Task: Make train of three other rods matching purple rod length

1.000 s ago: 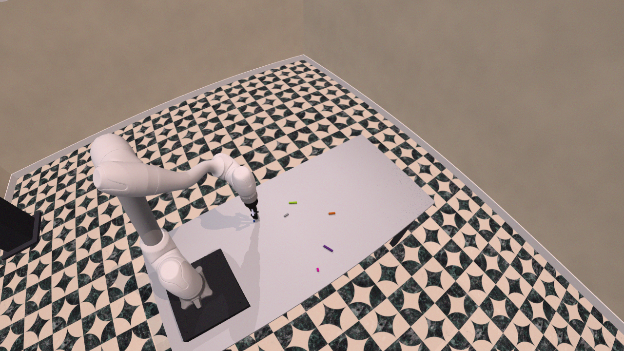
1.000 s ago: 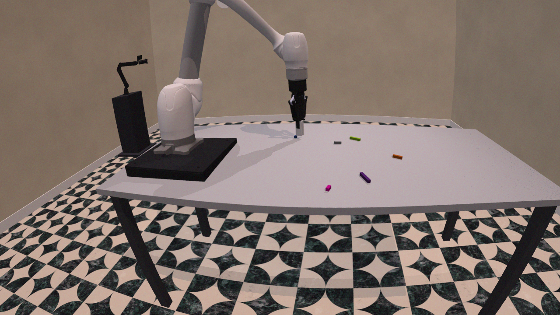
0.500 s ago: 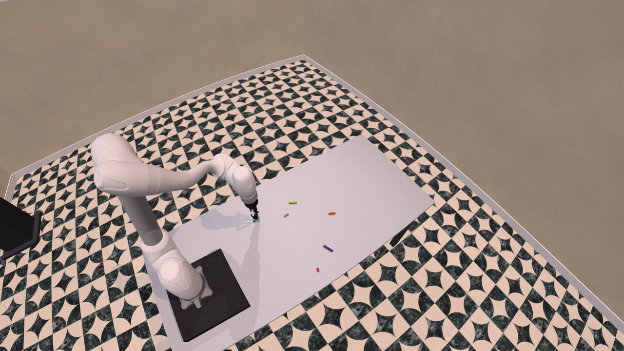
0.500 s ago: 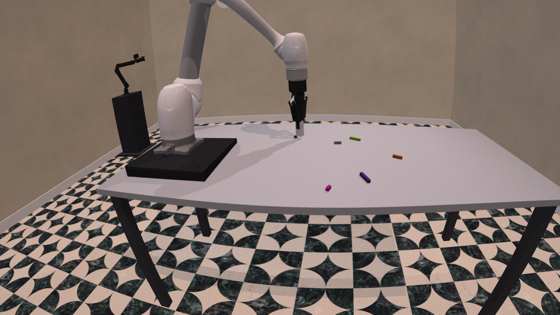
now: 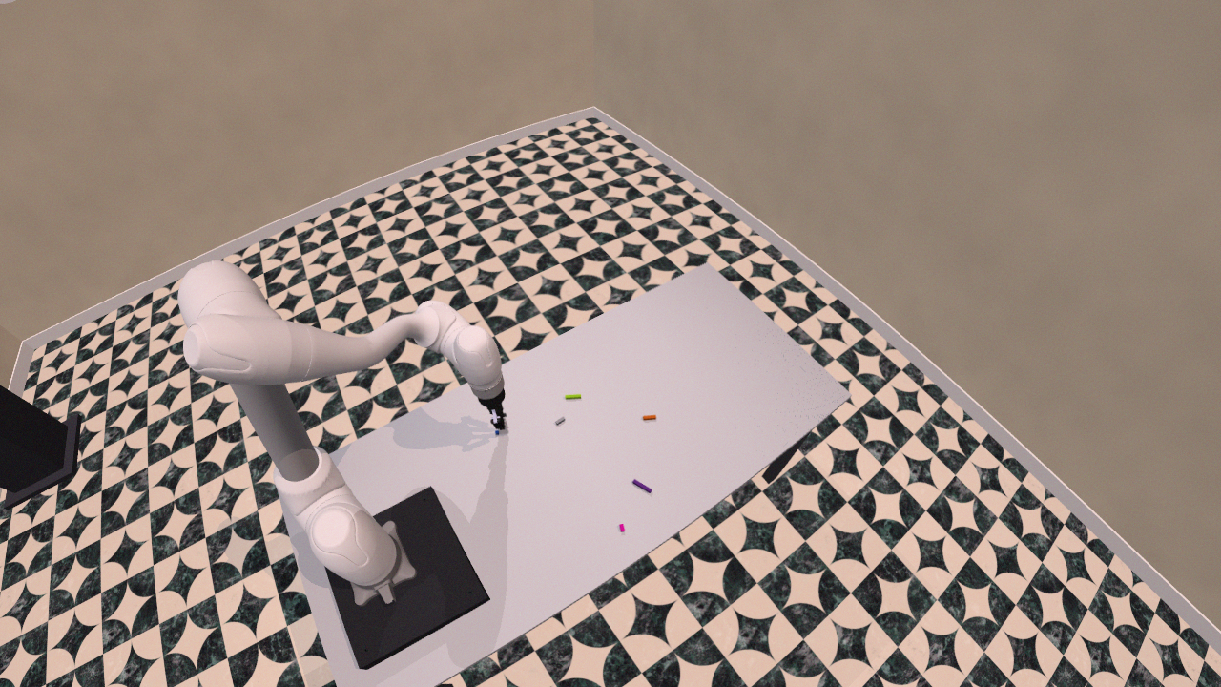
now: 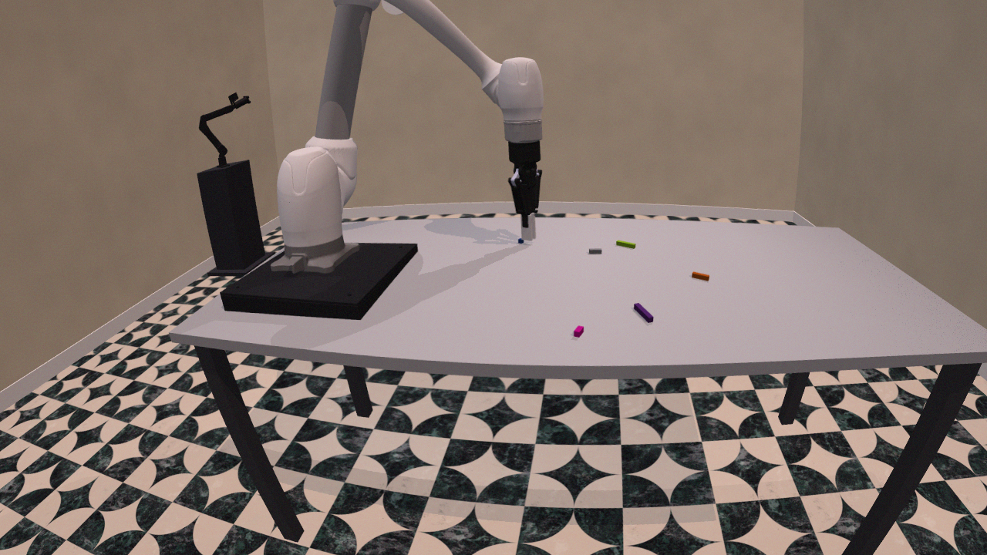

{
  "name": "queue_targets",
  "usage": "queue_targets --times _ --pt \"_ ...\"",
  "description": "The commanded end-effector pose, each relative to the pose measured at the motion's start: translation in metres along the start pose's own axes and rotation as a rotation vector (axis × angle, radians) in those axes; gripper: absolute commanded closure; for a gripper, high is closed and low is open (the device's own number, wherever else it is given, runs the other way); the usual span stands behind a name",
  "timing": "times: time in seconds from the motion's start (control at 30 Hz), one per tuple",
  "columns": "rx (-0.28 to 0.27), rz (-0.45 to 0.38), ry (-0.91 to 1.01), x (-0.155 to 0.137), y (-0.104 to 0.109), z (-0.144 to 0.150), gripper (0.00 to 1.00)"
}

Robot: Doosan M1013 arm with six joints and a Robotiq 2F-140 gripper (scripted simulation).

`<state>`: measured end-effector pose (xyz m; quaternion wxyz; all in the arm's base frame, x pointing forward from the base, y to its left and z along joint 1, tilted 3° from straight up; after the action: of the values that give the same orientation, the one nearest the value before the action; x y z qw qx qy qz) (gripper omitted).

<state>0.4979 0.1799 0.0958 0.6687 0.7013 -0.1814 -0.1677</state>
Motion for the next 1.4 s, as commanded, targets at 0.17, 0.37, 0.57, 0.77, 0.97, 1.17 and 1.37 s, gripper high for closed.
queue_targets --times 0.17,0.37,0.57,0.77,0.97,1.17,1.37 --pt "0.0 0.0 0.0 0.0 0.0 0.0 0.88" --pt "0.0 0.0 0.0 0.0 0.0 0.0 0.88" --pt "0.0 0.0 0.0 0.0 -0.003 0.0 0.88" --pt "0.0 0.0 0.0 0.0 -0.007 0.0 0.88" --pt "0.0 0.0 0.0 0.0 -0.011 0.0 0.88" --pt "0.0 0.0 0.0 0.0 -0.012 0.0 0.88" --pt "0.0 0.0 0.0 0.0 -0.012 0.0 0.88"
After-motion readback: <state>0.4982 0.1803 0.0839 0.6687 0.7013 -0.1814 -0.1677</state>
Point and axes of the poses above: the point where the finger pads meet when closed, its own y axis back along the fingers, its own z axis across the jaws, x = y × z, the point moved 6 cm from there along y, back along the fingers, and after that the axes turned 5 degrees about -y, right-handed, at the moved point
